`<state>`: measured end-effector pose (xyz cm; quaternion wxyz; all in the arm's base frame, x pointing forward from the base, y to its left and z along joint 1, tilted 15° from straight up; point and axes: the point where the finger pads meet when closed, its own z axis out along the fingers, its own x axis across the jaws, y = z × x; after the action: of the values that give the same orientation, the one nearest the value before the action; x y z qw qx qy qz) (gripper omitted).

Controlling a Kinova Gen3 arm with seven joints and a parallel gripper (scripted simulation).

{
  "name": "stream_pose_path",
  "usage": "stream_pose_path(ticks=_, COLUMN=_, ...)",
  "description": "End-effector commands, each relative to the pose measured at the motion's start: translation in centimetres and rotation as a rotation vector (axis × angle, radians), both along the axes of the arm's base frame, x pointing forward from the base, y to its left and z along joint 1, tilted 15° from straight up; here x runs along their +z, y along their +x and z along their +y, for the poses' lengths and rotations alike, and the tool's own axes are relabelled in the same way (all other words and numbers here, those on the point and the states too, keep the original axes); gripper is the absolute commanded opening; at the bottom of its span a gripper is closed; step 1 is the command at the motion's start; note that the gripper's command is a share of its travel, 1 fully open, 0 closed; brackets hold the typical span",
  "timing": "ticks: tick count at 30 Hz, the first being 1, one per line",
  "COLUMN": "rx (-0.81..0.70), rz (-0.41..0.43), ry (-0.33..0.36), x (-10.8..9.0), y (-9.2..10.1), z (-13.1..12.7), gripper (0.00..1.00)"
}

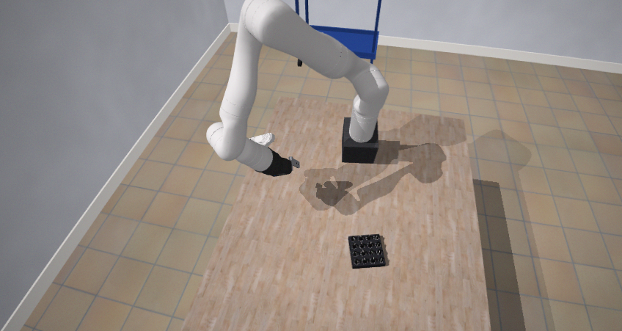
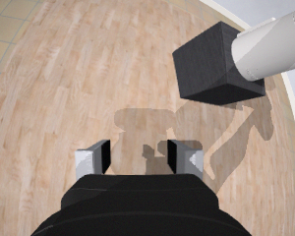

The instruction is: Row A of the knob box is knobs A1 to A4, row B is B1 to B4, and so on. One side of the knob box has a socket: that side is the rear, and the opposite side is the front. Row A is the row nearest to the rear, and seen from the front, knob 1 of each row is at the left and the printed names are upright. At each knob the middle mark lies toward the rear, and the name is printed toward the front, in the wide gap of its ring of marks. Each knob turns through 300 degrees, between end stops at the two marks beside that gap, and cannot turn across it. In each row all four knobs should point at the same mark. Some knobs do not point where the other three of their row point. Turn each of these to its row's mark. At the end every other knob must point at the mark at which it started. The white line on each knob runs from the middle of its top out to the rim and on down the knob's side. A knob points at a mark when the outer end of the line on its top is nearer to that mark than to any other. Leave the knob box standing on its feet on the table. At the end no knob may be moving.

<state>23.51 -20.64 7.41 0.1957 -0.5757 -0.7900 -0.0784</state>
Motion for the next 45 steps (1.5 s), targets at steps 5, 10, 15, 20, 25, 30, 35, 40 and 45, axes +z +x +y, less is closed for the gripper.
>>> stream_pose_path(ticks=5, rx=-0.004, rz=-0.001, ry=-0.028, x=0.3, y=0.7, z=-0.2, gripper=1.0)
stream_pose_path(ticks=10, rx=-0.013, rz=0.001, ry=-0.05, x=0.6, y=1.6, z=0.0, gripper=1.0)
stream_pose_path(ticks=15, rx=-0.012, rz=0.003, ry=-0.048, x=0.6, y=1.5, z=0.1, gripper=1.0)
stream_pose_path(ticks=20, rx=-0.021, rz=0.004, ry=-0.07, x=0.9, y=2.4, z=0.4, gripper=1.0)
stream_pose_path(ticks=25, rx=-0.02, rz=0.006, ry=-0.068, x=0.9, y=2.3, z=0.5, gripper=1.0)
stream_pose_path(ticks=30, rx=-0.029, rz=0.006, ry=-0.09, x=1.2, y=3.2, z=0.8, gripper=1.0)
stream_pose_path(ticks=35, rx=-0.028, rz=0.008, ry=-0.088, x=1.2, y=3.1, z=0.9, gripper=1.0)
stream_pose_path(ticks=40, rx=-0.037, rz=0.007, ry=-0.11, x=1.5, y=4.0, z=1.2, gripper=1.0)
stream_pose_path(ticks=45, rx=-0.037, rz=0.009, ry=-0.108, x=1.5, y=3.9, z=1.3, gripper=1.0)
